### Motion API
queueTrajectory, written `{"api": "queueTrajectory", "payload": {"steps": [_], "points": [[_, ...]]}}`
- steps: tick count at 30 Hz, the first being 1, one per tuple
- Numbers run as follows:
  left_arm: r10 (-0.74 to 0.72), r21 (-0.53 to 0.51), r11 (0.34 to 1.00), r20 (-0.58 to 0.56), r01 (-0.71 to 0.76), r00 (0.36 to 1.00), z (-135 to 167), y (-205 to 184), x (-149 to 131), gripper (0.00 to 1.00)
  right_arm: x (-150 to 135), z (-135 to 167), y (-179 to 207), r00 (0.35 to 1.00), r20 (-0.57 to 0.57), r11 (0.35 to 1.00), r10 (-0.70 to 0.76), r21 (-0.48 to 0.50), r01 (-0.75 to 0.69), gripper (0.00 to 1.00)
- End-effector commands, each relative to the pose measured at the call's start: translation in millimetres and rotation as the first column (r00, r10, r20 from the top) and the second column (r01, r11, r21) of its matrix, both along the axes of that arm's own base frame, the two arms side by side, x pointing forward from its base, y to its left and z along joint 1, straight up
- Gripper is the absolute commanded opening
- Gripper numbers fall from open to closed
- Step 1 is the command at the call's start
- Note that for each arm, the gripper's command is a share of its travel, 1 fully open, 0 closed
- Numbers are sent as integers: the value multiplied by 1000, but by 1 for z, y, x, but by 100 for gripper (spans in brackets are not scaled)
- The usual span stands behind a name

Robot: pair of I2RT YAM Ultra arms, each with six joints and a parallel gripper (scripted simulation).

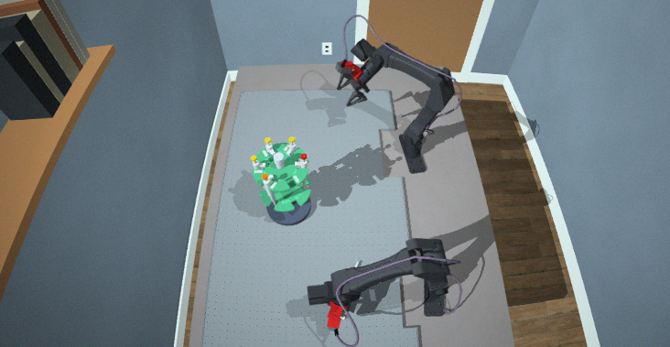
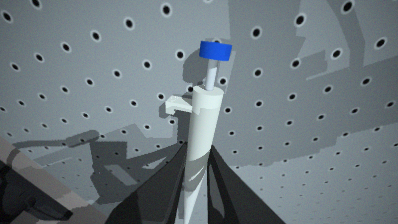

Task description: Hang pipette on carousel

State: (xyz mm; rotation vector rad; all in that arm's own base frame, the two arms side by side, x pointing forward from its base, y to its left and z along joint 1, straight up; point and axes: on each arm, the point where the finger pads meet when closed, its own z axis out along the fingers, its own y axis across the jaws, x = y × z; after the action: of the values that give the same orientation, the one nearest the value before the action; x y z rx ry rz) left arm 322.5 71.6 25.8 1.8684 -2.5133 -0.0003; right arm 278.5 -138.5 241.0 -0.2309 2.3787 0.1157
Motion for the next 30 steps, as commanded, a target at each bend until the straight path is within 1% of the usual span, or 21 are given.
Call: {"api": "queueTrajectory", "payload": {"steps": [1,8,9,30], "points": [[-9,24,1000,52,8,999,11,1,13,12,5,12,-4,999,42,1000,5,-18,-5,100],[-9,24,1000,52,8,999,11,1,13,12,5,12,-4,999,42,1000,5,-18,-5,100],[-9,23,1000,48,8,999,17,0,11,12,5,12,-4,999,42,1000,5,-18,-5,100],[-9,22,1000,43,8,999,55,0,8,12,5,12,-4,999,42,1000,5,-18,-5,100]]}}
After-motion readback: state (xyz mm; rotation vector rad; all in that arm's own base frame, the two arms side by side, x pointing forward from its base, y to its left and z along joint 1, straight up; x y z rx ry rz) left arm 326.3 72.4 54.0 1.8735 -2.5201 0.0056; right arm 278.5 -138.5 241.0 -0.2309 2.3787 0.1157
